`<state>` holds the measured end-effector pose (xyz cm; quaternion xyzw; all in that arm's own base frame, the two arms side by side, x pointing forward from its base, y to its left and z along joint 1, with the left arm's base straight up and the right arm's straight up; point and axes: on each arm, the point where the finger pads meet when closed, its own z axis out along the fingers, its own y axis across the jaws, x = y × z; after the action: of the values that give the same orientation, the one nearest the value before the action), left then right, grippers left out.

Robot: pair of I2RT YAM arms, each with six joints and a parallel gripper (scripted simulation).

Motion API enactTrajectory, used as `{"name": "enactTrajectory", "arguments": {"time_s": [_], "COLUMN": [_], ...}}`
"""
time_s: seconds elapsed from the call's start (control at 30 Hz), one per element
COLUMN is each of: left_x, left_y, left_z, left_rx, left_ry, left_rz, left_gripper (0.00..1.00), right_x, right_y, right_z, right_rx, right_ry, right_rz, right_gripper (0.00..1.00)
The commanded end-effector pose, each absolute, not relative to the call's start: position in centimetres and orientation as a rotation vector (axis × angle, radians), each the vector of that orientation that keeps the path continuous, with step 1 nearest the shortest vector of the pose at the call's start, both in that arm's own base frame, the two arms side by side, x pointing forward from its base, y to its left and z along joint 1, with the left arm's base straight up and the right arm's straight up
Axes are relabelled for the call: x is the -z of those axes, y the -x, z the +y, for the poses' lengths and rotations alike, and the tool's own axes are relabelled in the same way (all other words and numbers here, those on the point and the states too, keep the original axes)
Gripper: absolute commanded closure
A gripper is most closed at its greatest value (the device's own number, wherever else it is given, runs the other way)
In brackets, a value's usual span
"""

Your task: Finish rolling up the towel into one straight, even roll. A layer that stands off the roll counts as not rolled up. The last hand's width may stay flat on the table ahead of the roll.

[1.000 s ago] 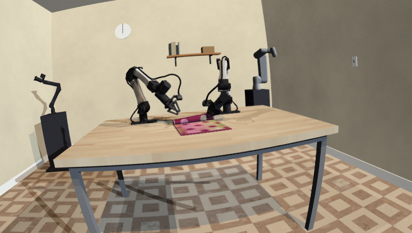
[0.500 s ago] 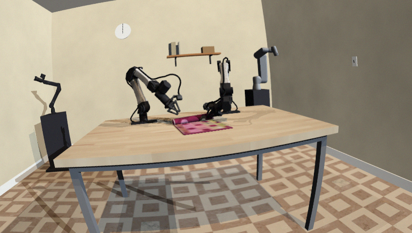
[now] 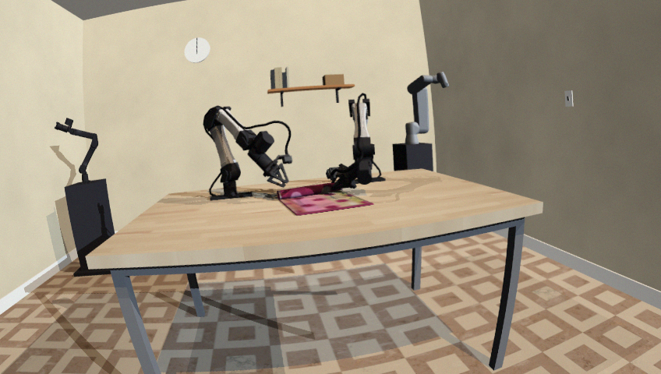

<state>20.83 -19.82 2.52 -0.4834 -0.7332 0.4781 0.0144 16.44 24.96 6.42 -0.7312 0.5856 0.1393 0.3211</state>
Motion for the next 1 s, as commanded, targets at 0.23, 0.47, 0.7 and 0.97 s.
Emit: {"name": "enactTrajectory", "arguments": {"time_s": [0.23,0.47,0.7,0.97], "left_x": [-2.2,-2.2,-2.2,-2.2], "left_y": [-21.1,-21.1,-21.1,-21.1], "left_z": [-19.8,-19.8,-19.8,-19.8], "left_rx": [-1.482,-1.482,-1.482,-1.482], "left_ry": [1.526,1.526,1.526,1.526], "left_rz": [-2.278,-2.278,-2.278,-2.278], "left_gripper": [0.83,0.83,0.83,0.83], "right_x": [-6.5,-3.7,-2.7,-2.4], "right_y": [-17.2,-17.0,-16.9,-16.9], "right_z": [26.1,26.1,26.1,26.3], "right_rx": [-0.379,-0.38,-0.38,-0.38], "right_ry": [1.909,1.911,1.912,1.912], "right_rz": [1.467,1.466,1.465,1.465], "right_gripper": [0.02,0.02,0.02,0.32]}}
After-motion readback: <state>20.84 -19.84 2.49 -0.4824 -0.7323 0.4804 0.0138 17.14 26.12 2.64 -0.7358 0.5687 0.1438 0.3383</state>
